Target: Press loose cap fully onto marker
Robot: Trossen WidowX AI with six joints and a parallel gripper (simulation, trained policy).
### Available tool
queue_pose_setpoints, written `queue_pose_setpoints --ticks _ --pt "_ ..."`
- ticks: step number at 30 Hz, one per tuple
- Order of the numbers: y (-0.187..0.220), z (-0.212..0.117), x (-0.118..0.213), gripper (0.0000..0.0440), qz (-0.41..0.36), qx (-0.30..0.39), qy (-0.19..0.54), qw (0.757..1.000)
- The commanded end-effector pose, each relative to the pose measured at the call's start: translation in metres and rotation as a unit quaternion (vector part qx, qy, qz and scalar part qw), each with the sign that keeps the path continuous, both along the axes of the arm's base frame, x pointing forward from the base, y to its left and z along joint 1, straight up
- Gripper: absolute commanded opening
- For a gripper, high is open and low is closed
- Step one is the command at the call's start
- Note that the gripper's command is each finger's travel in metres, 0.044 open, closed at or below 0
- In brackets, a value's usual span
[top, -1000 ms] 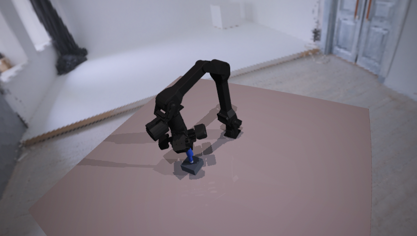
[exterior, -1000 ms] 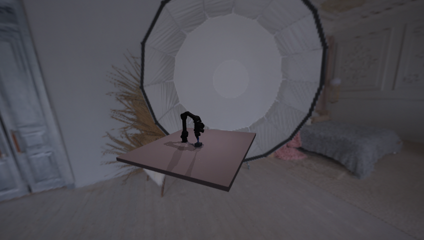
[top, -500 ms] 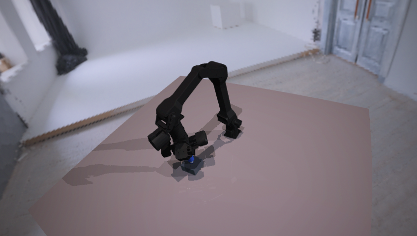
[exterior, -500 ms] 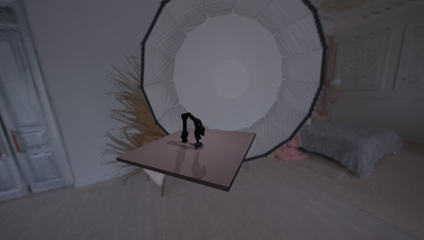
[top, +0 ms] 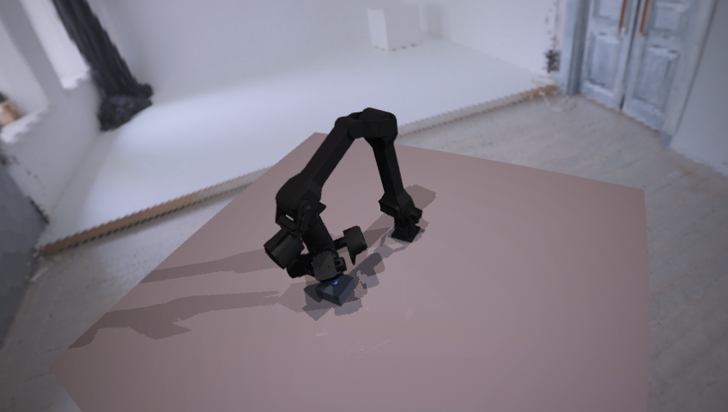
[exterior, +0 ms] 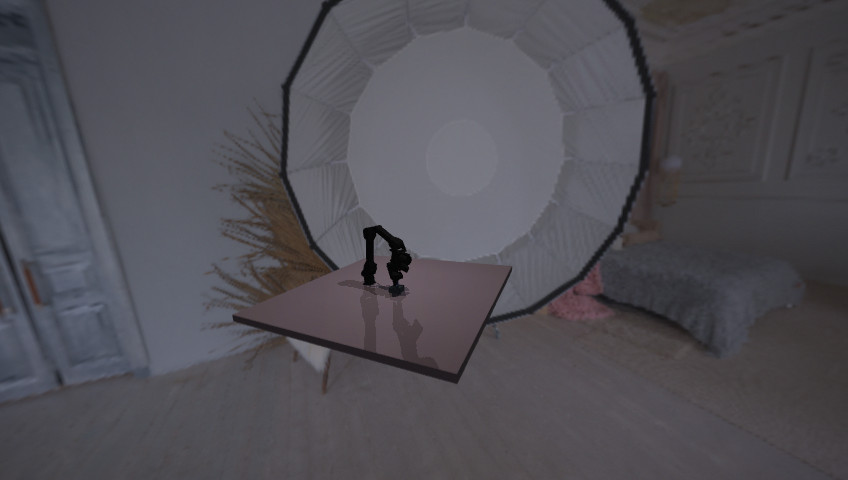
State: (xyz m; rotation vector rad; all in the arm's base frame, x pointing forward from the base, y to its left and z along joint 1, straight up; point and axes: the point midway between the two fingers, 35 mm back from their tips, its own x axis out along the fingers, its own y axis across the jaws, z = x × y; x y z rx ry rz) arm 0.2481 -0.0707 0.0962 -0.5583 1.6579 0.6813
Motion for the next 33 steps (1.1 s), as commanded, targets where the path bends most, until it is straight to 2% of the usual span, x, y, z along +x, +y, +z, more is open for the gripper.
queue_pose_setpoints --ticks 1,12,15,22,31,33 --pt "-0.002 0.011 0.005 0.0440 0.010 -0.008 -0.014 1.000" --pt "-0.003 0.050 0.009 0.0440 0.030 -0.013 -0.027 0.999" --pt "-0.003 0.056 0.009 0.0417 0.033 -0.013 -0.028 0.999" --pt "-0.005 0.061 0.011 0.0237 0.034 -0.013 -0.023 0.999" --pt "-0.003 0.052 0.008 0.0009 0.041 0.003 -0.001 0.999" --pt "-0.002 0.049 0.006 0.0000 0.042 0.008 0.004 0.999"
